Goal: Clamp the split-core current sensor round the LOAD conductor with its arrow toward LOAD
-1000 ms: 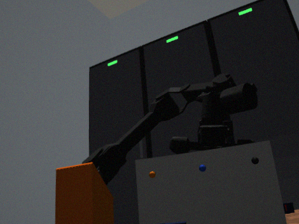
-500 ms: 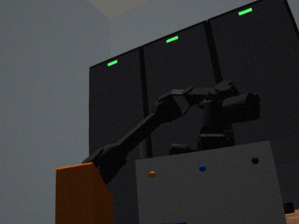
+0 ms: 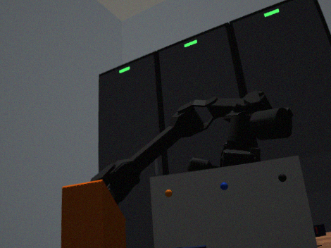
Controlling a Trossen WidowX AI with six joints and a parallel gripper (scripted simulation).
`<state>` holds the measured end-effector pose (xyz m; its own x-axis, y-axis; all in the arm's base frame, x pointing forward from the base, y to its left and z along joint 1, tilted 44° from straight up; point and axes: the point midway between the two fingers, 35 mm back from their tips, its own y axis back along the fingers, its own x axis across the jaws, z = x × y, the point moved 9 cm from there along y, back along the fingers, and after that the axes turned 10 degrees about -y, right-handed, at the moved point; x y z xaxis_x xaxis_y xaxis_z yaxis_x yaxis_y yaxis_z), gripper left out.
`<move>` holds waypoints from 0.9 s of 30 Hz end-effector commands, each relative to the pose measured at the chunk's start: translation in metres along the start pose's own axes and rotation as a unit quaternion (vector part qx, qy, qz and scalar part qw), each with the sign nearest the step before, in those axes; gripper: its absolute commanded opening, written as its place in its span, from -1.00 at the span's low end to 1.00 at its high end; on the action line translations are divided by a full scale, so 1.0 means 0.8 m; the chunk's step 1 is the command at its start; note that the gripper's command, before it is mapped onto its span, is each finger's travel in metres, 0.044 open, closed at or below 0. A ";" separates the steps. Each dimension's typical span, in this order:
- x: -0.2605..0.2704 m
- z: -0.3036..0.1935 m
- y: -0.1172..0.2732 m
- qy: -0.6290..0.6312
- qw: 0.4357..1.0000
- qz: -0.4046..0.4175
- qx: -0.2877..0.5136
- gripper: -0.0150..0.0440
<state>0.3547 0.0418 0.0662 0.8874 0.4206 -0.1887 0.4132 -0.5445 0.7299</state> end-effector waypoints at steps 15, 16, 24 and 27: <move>0.000 0.000 0.000 -0.001 1.000 0.001 0.000 0.53; 0.000 0.000 0.000 -0.001 1.000 0.001 0.000 0.50; 0.000 0.000 0.000 -0.001 1.000 0.001 0.000 -0.14; 0.000 0.000 0.000 -0.001 1.000 0.001 0.000 -0.41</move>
<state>0.3551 0.0419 0.0665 0.8886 0.4198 -0.1848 0.4101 -0.5469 0.7299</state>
